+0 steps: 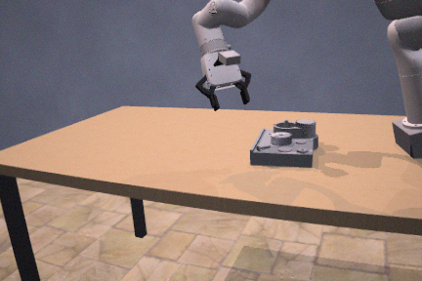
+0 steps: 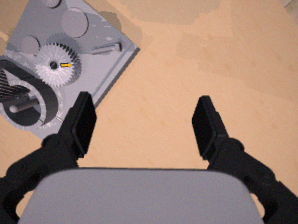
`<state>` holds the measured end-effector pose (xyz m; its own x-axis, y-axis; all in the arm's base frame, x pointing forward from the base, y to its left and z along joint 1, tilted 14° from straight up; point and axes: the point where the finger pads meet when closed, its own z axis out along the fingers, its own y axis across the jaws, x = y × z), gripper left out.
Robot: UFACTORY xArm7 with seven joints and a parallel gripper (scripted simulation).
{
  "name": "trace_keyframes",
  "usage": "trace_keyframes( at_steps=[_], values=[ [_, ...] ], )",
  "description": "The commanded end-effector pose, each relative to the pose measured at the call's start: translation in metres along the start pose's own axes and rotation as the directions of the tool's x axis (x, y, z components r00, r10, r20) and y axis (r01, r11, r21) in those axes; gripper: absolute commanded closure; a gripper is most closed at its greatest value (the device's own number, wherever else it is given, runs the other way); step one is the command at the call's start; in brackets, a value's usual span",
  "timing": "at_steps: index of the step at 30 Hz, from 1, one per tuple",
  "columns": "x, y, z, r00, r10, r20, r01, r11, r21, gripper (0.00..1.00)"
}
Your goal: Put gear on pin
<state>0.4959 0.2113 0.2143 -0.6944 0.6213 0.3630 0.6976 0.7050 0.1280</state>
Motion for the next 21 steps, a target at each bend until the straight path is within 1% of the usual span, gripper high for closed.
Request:
trace_keyframes(
  at_steps=[1, 15, 17, 21],
  values=[
    [-0.008, -0.016, -0.001, 0.998, 0.032, 0.06, -0.033, 0.999, 0.01, 0.0],
    [-0.008, -0.016, -0.001, 0.998, 0.032, 0.06, -0.033, 0.999, 0.01, 0.0],
    [-0.022, -0.05, 0.003, 0.98, 0.078, 0.183, -0.084, 0.996, 0.026, 0.0],
    [-0.022, -0.05, 0.003, 0.98, 0.078, 0.183, -0.084, 0.996, 0.026, 0.0]
  ],
)
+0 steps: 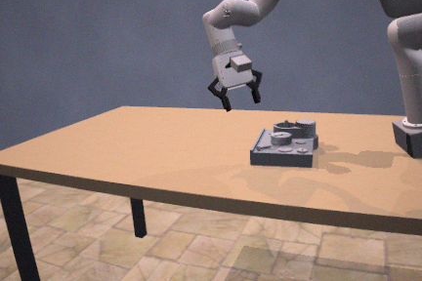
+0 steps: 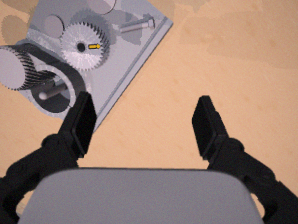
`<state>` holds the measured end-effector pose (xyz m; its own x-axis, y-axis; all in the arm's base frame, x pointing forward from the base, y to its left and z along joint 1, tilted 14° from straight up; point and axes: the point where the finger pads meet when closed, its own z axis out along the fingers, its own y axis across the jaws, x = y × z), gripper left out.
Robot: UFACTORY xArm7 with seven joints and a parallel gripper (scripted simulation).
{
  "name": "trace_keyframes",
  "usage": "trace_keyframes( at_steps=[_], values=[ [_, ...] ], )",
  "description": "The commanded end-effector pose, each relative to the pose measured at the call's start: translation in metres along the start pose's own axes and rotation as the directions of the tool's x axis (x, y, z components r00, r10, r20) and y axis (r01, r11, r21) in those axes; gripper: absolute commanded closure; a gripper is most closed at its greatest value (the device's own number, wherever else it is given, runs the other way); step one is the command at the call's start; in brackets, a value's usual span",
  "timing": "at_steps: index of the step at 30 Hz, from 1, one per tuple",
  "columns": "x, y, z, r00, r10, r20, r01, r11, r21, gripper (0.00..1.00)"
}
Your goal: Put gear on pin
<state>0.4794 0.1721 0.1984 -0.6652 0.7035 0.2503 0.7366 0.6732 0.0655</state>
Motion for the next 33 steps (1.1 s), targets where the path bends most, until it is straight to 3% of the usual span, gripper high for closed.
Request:
trace_keyframes(
  at_steps=[1, 12, 13, 28, 29, 33],
  values=[
    [-0.004, -0.009, 0.0, 0.998, 0.017, 0.056, -0.017, 1.0, -0.011, 0.0],
    [-0.004, -0.009, 0.0, 0.998, 0.017, 0.056, -0.017, 1.0, -0.011, 0.0],
    [-0.01, -0.024, 0.003, 0.993, 0.03, 0.11, -0.029, 1.0, -0.009, 0.0],
    [-0.01, -0.024, 0.003, 0.993, 0.03, 0.11, -0.029, 1.0, -0.009, 0.0],
    [-0.013, -0.036, 0.008, 0.987, 0.036, 0.159, -0.035, 0.999, -0.011, 0.0],
    [-0.013, -0.036, 0.008, 0.987, 0.036, 0.159, -0.035, 0.999, -0.011, 0.0]
  ],
)
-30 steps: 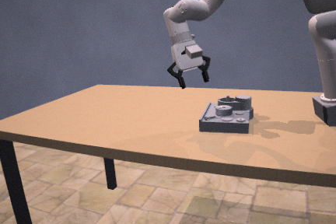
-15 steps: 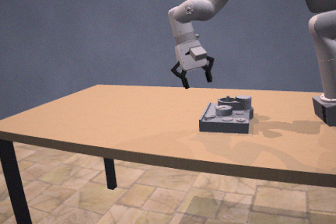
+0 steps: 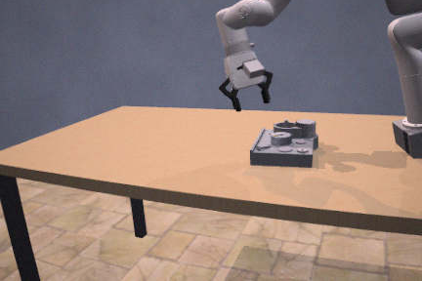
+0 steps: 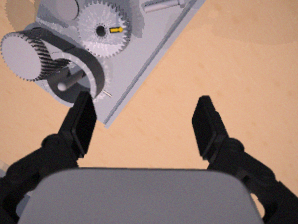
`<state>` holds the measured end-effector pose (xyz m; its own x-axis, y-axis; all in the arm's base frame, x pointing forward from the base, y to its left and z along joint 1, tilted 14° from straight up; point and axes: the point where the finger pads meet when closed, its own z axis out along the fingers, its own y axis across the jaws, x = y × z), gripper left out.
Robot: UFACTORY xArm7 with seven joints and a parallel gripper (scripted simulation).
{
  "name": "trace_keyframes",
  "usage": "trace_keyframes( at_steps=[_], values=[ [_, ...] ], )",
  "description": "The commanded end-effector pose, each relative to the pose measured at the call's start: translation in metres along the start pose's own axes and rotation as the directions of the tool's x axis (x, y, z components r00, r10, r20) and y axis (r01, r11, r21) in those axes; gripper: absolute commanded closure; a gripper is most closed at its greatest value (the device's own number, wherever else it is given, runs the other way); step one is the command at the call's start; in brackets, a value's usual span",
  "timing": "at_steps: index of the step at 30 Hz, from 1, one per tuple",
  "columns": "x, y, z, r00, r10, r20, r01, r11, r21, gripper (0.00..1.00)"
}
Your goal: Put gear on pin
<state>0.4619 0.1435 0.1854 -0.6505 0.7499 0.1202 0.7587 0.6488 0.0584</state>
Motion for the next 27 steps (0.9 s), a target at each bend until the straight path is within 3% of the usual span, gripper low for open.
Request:
trace_keyframes(
  at_steps=[1, 12, 13, 27],
  values=[
    [-0.001, -0.003, 0.0, 1.0, 0.002, 0.024, -0.002, 1.0, -0.009, 0.0],
    [-0.001, -0.003, 0.0, 1.0, 0.002, 0.024, -0.002, 1.0, -0.009, 0.0],
    [-0.003, -0.015, 0.004, 0.998, 0.002, 0.067, -0.001, 1.0, -0.015, 0.0],
    [-0.003, -0.015, 0.004, 0.998, 0.002, 0.067, -0.001, 1.0, -0.015, 0.0]
  ],
)
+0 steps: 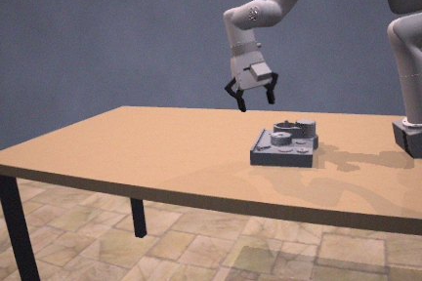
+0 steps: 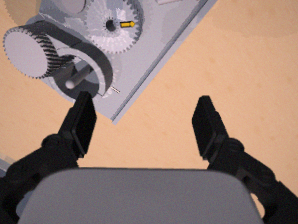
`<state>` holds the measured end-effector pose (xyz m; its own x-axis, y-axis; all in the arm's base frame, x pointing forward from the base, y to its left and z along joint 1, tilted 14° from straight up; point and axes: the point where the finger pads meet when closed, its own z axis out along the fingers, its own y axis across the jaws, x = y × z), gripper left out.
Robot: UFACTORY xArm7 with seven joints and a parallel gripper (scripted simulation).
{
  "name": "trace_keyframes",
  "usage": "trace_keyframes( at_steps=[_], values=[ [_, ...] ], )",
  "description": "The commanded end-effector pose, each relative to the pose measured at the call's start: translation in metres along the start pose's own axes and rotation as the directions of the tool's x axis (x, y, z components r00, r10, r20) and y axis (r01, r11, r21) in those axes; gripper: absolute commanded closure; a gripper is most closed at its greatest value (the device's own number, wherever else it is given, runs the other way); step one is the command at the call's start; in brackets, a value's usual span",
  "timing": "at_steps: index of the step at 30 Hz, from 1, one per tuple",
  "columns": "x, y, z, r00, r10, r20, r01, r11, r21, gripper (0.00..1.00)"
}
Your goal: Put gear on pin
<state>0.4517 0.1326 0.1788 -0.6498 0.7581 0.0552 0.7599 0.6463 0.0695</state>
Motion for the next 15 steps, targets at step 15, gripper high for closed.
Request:
trace_keyframes(
  at_steps=[15],
  values=[
    [0.035, -0.045, 0.03, 0.983, -0.088, 0.163, 0.107, 0.988, -0.114, 0.0]
  ],
)
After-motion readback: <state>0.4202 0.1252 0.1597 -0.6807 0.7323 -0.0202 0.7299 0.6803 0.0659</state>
